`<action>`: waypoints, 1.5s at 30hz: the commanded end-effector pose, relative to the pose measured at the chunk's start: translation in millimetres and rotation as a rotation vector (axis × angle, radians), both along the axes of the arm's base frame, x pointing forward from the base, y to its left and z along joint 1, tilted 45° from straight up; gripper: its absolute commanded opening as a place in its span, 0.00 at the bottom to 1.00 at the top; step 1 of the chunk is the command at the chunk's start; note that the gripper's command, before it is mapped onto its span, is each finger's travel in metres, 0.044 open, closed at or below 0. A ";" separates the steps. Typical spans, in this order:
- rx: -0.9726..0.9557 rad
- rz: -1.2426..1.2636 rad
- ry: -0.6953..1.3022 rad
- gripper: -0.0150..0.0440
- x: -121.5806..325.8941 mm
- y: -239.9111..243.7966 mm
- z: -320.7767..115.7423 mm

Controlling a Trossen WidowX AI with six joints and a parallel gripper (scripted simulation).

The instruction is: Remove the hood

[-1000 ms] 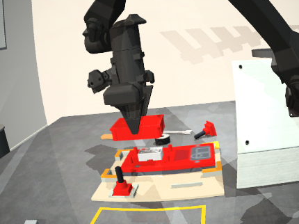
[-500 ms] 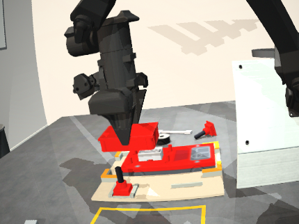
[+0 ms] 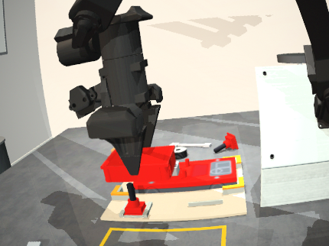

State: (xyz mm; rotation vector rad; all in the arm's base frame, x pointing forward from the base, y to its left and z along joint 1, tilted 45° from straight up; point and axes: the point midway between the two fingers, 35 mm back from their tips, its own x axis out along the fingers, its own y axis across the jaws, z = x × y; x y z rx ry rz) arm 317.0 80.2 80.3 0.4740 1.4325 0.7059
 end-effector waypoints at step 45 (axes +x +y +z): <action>0.022 0.002 0.009 0.25 -32.5 54.0 26.8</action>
